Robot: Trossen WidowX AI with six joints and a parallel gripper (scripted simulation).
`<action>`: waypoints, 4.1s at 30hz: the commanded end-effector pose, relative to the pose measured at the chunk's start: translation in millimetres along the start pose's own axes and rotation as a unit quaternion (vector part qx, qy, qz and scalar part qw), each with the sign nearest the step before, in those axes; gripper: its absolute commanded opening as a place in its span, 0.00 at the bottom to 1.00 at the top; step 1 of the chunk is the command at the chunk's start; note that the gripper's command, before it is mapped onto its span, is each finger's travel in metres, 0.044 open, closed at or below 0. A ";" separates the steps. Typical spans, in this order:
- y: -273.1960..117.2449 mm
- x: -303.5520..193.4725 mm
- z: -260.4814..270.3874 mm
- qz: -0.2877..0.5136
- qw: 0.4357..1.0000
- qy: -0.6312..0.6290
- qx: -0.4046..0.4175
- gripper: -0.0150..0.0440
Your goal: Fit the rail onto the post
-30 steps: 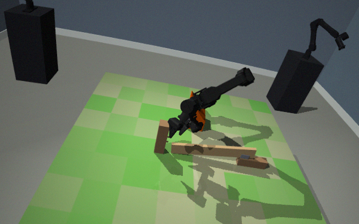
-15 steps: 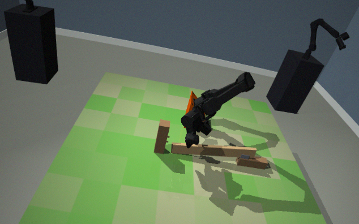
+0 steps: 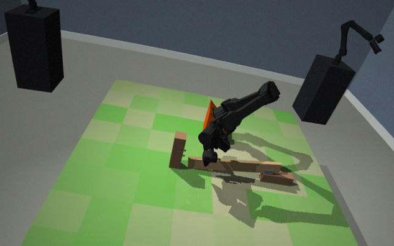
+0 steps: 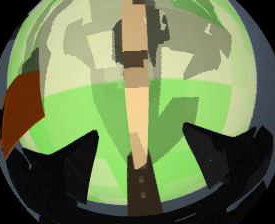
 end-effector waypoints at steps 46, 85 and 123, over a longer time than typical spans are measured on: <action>49.6 2.6 2.9 -0.005 1.000 0.004 0.000 0.35; 38.6 1.6 1.1 -0.005 1.000 0.004 0.000 0.25; 19.5 1.1 0.1 -0.004 1.000 0.004 0.000 0.25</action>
Point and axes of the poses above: the point midway between the two fingers, 35 mm back from their tips, its own y axis out along the fingers, its own z axis across the jaws, x = y × z, the point moved 1 cm from there along -y, back along the fingers, and after that the axes turned 2 degrees about -y, right-handed, at the moved point
